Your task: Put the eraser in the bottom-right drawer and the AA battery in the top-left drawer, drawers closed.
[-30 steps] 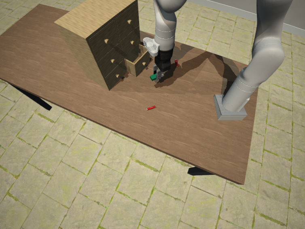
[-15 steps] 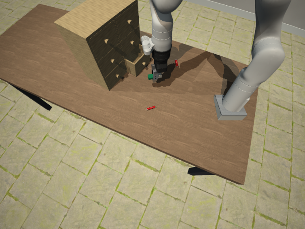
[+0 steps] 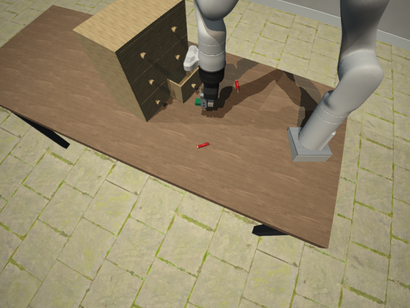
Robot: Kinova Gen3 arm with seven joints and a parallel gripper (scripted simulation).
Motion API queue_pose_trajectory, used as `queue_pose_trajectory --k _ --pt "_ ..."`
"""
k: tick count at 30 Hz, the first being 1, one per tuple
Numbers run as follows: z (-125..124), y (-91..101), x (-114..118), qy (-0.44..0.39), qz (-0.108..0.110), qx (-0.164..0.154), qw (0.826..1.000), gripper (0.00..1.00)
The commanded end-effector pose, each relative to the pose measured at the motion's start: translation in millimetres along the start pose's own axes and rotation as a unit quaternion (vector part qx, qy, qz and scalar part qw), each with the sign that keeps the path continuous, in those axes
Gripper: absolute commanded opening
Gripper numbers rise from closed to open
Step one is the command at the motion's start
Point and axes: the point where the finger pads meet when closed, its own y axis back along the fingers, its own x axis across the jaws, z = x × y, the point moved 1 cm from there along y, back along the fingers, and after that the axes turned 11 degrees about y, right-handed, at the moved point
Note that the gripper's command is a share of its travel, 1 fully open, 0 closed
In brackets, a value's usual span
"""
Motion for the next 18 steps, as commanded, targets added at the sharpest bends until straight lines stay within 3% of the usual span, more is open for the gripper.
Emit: queue_pose_trajectory --k 1,10,18 --pt "-5 -0.7 -4 -0.026 0.0 -0.001 1.0 0.45" --pt "-12 -2.3 -4 -0.139 -0.001 -0.005 0.99 0.45" --pt "-19 -4.1 -5 -0.276 -0.002 -0.009 0.961 0.45"
